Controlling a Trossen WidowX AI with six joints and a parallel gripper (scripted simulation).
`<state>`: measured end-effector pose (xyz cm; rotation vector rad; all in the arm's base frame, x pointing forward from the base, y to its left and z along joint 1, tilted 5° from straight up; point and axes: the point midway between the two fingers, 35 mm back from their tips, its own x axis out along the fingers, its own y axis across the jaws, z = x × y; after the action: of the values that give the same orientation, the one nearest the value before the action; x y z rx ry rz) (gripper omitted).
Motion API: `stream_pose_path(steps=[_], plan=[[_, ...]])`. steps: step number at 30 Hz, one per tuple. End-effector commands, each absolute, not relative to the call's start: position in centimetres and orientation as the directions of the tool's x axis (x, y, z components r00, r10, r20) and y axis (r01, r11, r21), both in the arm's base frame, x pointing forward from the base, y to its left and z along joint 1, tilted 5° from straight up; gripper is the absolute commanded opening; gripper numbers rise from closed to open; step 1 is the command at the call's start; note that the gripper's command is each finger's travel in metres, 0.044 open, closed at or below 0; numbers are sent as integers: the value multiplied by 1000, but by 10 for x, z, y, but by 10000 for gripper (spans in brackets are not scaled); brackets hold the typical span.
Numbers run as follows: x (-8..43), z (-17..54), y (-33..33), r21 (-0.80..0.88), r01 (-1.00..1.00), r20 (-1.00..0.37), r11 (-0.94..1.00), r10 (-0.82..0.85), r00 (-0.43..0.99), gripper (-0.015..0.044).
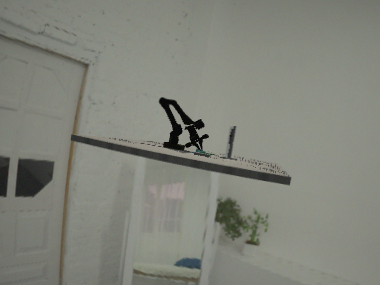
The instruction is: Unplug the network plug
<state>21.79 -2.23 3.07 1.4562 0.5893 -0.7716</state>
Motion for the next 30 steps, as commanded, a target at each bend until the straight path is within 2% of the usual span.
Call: stream_pose_path(steps=[1, 6, 12, 30], plan=[[218, 31, -22, 644, 764, -764, -45, -104, 637, 0], [218, 31, -22, 644, 764, -764, -45, -104, 637, 0], [218, 31, -22, 644, 764, -764, -45, -104, 637, 156], [213, 37, -21, 642, 765, -765, -44, -103, 636, 156]])
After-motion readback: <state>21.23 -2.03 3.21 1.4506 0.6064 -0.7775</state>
